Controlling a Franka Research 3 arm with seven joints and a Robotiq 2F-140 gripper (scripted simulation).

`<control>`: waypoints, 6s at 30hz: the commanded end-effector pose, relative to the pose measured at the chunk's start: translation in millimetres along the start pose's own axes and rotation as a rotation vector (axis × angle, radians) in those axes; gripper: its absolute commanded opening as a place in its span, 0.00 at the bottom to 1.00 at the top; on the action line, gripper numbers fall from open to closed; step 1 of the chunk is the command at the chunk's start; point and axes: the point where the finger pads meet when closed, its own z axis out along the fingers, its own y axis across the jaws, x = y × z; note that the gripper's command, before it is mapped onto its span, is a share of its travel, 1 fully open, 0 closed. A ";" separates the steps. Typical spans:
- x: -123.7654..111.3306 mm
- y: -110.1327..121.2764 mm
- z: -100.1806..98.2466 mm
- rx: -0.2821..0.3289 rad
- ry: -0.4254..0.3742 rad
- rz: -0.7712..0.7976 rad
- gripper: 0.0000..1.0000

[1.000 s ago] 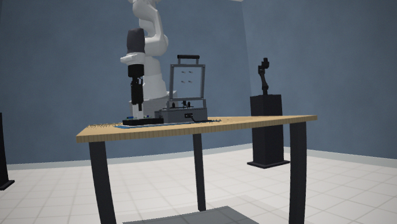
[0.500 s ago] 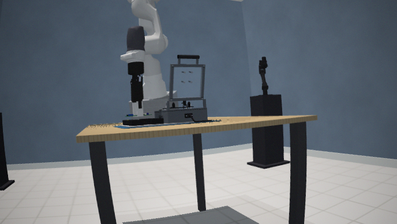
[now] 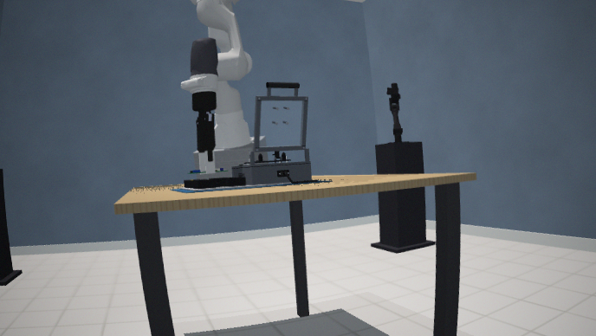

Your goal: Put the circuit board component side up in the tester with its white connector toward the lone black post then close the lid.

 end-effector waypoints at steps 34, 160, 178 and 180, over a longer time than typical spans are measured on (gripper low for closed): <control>-1.3 1.8 -48.7 -0.005 0.000 0.014 0.46; -119.1 -40.4 -78.2 -0.005 0.000 0.015 0.46; -160.5 -55.2 -81.2 -0.005 0.000 0.015 0.46; -163.5 -56.2 -81.4 -0.005 0.000 0.015 0.46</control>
